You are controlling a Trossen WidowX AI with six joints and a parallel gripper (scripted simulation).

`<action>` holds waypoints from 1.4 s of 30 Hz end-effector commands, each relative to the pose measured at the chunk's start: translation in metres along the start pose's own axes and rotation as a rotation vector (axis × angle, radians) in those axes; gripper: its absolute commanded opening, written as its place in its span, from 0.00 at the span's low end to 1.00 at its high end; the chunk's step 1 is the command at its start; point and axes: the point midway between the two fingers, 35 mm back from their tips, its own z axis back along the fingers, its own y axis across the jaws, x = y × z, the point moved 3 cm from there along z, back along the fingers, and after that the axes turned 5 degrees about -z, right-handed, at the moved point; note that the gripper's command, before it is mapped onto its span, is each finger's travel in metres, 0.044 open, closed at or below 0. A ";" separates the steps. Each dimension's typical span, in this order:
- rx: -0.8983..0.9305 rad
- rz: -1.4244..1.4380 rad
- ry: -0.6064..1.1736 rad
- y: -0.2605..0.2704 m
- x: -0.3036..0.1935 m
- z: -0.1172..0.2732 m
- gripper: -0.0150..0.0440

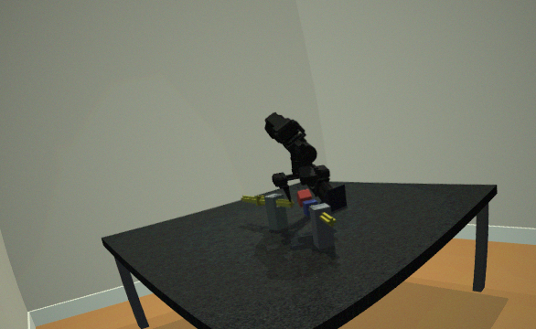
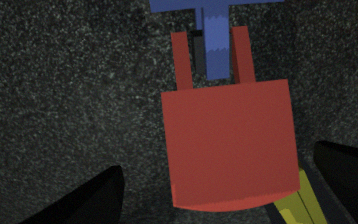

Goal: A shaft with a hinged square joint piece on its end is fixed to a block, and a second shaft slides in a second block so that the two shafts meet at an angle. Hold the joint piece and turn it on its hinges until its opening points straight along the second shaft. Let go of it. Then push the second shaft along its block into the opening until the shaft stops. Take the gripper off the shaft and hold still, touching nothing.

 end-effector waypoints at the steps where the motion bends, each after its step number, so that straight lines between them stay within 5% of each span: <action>1: 0.005 0.006 0.003 0.001 0.005 0.000 1.00; 19: 0.007 -0.006 0.002 0.000 0.005 -0.027 1.00; 29: 0.007 -0.006 0.002 0.000 0.005 -0.027 0.56; 42: 0.007 -0.006 0.002 0.000 0.005 -0.027 0.56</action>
